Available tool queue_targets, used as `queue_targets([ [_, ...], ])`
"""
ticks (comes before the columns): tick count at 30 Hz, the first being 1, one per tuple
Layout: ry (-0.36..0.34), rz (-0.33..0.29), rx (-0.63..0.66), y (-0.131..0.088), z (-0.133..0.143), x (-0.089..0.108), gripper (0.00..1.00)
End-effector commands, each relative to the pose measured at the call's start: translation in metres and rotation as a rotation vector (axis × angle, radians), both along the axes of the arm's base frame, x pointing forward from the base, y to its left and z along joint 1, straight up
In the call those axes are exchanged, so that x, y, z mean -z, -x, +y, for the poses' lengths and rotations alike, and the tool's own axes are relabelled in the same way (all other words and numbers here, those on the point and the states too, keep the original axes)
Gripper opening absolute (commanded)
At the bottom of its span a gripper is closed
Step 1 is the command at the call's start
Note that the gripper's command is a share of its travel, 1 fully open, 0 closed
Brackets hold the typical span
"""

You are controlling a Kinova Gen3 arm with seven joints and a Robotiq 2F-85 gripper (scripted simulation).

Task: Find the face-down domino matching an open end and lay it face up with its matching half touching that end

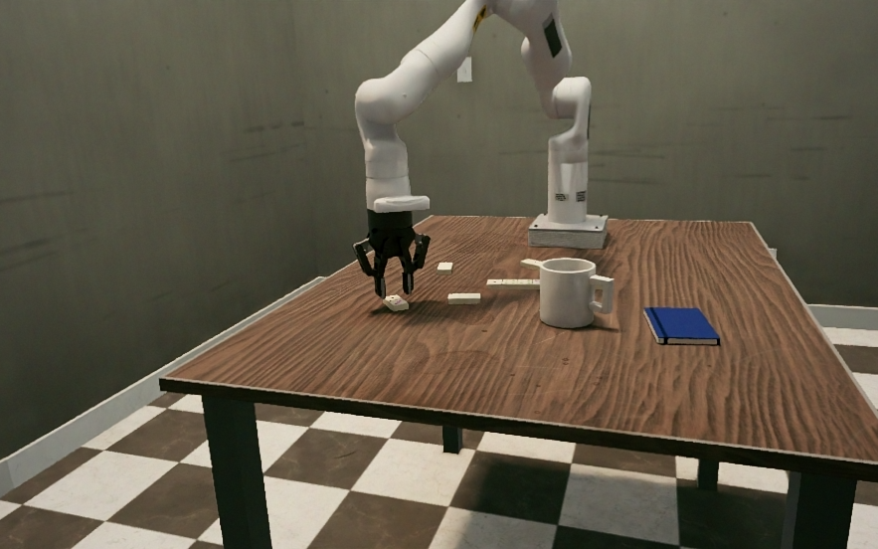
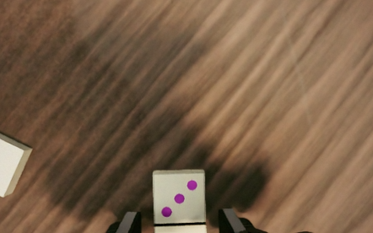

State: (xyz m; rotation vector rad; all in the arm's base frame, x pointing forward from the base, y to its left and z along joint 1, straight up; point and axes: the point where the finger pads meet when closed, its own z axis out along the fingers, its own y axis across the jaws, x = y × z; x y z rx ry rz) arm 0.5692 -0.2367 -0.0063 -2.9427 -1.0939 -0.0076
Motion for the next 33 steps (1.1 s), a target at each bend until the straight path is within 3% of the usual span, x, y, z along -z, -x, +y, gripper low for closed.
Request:
queue_targets([
  [1, 0.001, -0.002, 0.000, -0.001, 0.000, -0.001, 0.50],
  [33, 0.001, -0.002, 0.000, -0.001, 0.000, 0.016, 0.50],
])
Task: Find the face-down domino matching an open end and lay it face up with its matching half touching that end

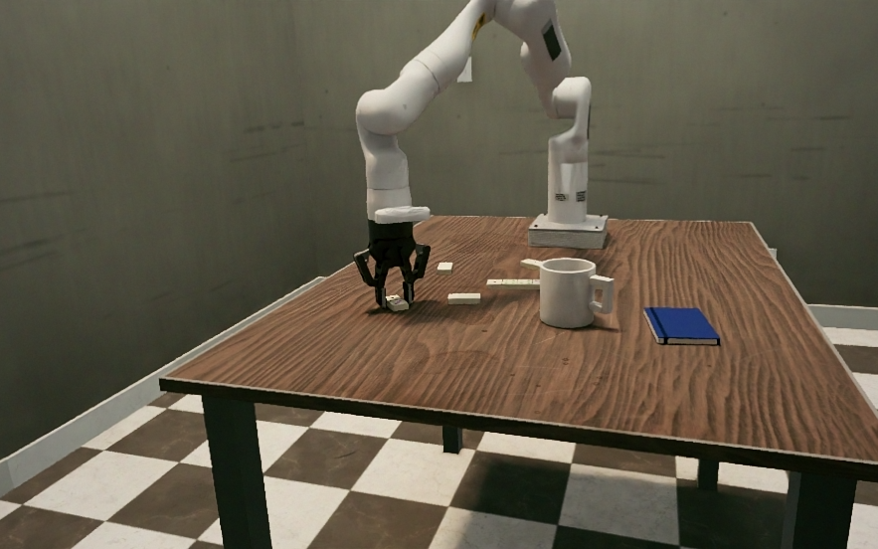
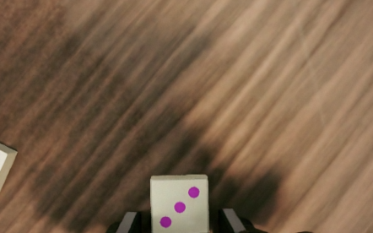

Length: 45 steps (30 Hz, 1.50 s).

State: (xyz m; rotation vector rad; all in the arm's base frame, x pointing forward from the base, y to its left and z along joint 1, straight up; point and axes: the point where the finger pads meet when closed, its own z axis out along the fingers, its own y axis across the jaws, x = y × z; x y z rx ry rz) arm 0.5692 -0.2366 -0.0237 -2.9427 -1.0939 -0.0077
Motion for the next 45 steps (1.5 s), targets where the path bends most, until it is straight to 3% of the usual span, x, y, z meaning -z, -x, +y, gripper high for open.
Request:
queue_targets([
  [1, 0.001, -0.002, 0.000, -0.0007, -0.0003, -0.0013, 0.50],
  [10, 0.001, -0.002, 0.000, -0.0007, -0.0003, -0.0013, 0.50],
  [11, 0.001, -0.002, 0.000, -0.0007, -0.0003, -0.0013, 0.32],
  [45, 0.001, -0.002, 0.000, -0.0007, -0.0003, -0.0075, 0.32],
])
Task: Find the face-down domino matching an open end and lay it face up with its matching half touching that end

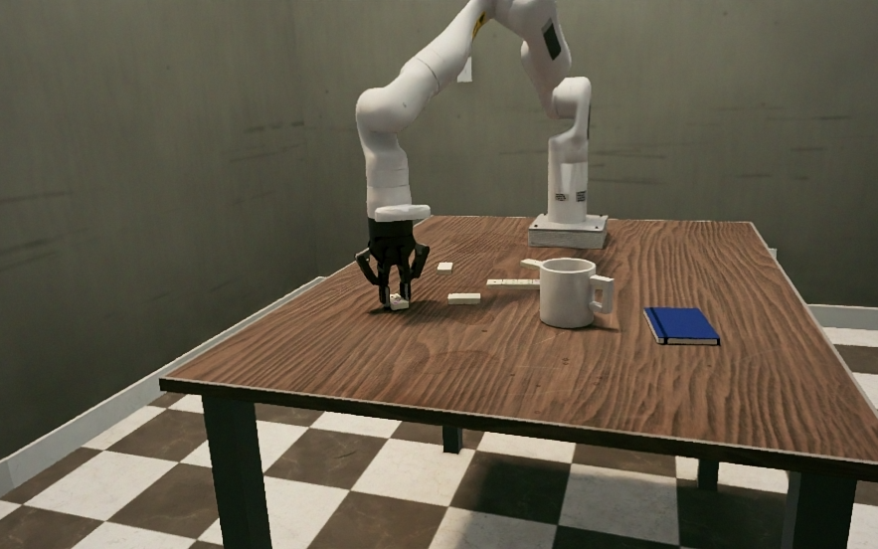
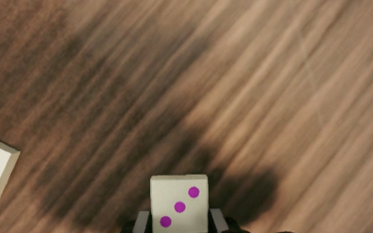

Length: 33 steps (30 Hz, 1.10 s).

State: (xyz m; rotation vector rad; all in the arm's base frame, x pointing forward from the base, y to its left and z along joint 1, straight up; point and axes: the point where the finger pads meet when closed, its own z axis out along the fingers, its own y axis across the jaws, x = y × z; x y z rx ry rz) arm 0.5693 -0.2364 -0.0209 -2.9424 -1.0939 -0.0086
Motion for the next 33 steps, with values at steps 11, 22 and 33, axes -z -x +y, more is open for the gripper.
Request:
queue_targets([
  [11, 0.001, -0.002, 0.000, 0.000, -0.001, -0.082, 0.32],
  [22, 0.001, -0.002, 0.000, 0.000, -0.001, -0.119, 0.32],
  [33, 0.000, 0.001, 0.032, 0.002, 0.001, -0.119, 0.32],
])
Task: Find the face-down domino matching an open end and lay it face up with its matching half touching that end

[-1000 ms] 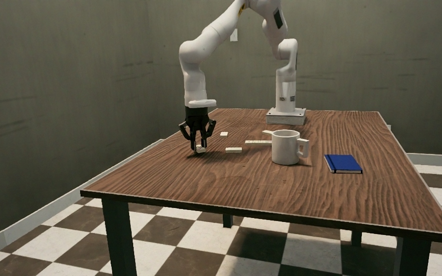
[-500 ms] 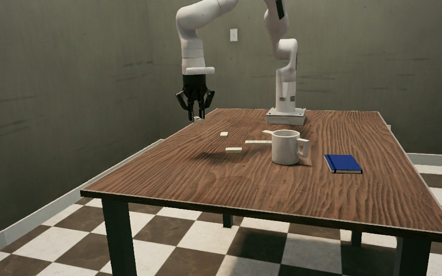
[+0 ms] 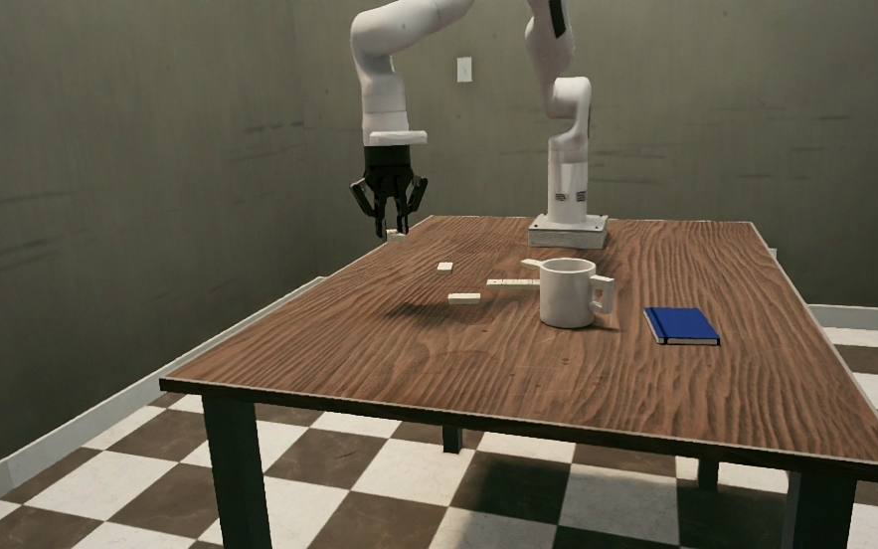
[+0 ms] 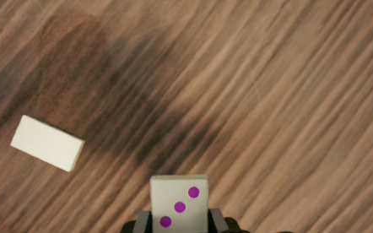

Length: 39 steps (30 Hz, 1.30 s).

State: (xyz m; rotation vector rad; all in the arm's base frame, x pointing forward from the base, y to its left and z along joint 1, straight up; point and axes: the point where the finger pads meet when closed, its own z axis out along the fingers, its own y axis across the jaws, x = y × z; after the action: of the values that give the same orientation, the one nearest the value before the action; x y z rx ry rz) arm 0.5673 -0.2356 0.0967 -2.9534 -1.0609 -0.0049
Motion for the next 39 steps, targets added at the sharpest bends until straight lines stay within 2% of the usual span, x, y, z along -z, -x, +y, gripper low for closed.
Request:
queue_targets([
  [1, 0.000, -0.001, 0.018, 0.001, 0.001, -0.001, 0.32],
  [11, -0.002, 0.010, 0.138, 0.009, 0.008, 0.002, 0.32],
  [16, -0.003, 0.020, 0.262, 0.017, 0.014, 0.004, 0.32],
  [26, 0.001, 0.040, 0.610, 0.040, 0.032, 0.008, 0.32],
  [28, 0.001, 0.040, 0.610, 0.040, 0.032, 0.008, 0.32],
  [39, 0.012, 0.048, 1.088, 0.070, 0.054, 0.009, 0.32],
])
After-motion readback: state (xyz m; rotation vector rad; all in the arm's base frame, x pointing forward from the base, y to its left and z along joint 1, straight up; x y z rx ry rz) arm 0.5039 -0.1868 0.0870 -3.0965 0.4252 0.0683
